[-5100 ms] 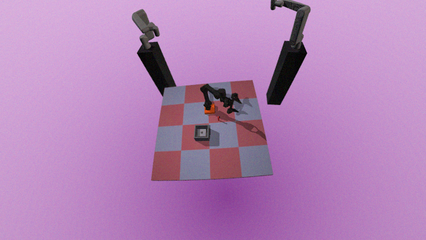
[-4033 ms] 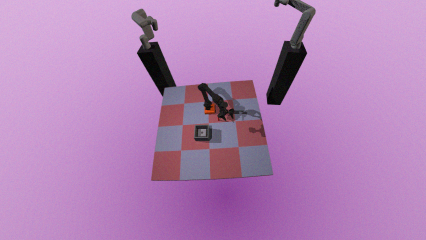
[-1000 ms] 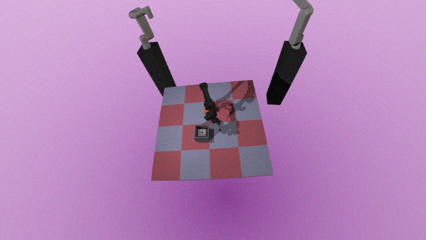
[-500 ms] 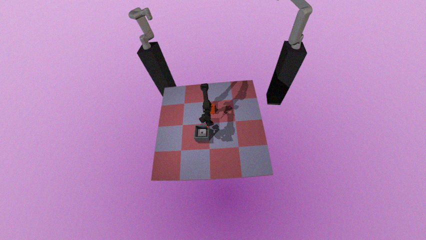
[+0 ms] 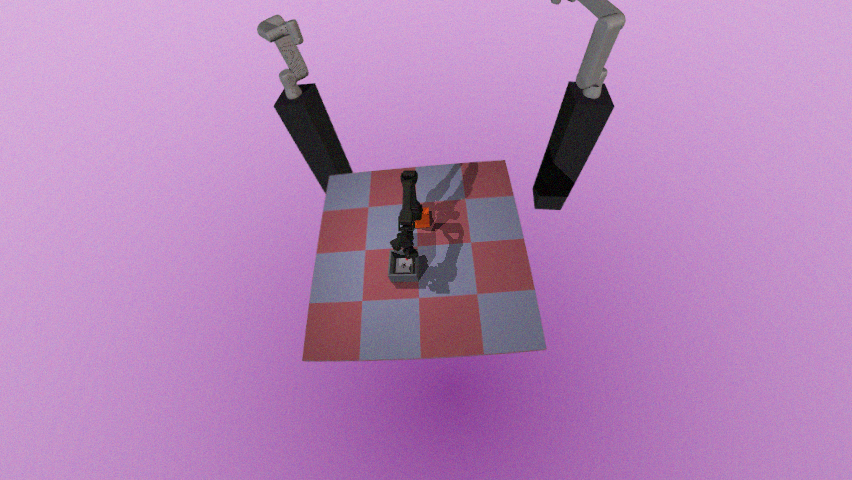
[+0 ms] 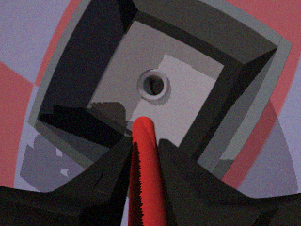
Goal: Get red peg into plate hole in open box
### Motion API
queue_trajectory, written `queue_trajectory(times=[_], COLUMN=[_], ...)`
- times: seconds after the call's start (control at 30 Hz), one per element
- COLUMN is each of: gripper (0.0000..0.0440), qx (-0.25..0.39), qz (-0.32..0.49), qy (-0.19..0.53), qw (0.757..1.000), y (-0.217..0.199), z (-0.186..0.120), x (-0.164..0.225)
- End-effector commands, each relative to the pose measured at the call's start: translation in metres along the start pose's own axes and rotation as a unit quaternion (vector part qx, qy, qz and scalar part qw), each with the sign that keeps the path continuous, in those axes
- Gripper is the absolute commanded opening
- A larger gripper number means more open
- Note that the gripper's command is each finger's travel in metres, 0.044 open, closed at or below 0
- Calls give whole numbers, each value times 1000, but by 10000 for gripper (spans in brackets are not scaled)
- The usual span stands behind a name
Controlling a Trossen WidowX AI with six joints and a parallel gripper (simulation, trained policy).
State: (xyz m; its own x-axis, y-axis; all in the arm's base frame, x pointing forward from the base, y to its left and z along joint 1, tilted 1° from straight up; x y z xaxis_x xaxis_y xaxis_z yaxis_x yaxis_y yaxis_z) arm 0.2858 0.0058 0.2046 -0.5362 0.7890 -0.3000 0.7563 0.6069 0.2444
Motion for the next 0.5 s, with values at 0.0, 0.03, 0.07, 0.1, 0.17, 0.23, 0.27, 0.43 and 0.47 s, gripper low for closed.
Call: queue_trajectory(times=[0.0, 0.03, 0.07, 0.1, 0.17, 0.23, 0.27, 0.43, 0.47], gripper=[6, 7, 9, 10, 12, 14, 14, 14, 17], qx=[4, 5, 6, 7, 9, 13, 14, 25, 28], qz=[5, 6, 8, 9, 11, 12, 13, 11, 10], qy=[5, 7, 8, 10, 14, 19, 21, 33, 35], qw=[1000, 1000, 1000, 1000, 1000, 1000, 1000, 999, 999], y=[0, 0, 0, 0, -1, -1, -1, -1, -1], z=[10, 12, 14, 16, 21, 26, 29, 44, 48], x=[-8, -10, -12, -14, -16, -18, -19, -22, -22])
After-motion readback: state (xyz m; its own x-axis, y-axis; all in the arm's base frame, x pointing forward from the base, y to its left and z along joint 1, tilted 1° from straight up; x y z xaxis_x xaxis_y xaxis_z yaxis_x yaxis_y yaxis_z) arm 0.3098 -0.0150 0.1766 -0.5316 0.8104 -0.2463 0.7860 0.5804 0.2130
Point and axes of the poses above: the point midway between the two fingers, 35 mm back from their tips, its own z axis out along the fingers, its own y axis across the jaws, x = y × z, the point moved 8 cm from there along -z, back along the fingers, and after that the axes turned 10 degrees about -z, right-handed, at the moved point
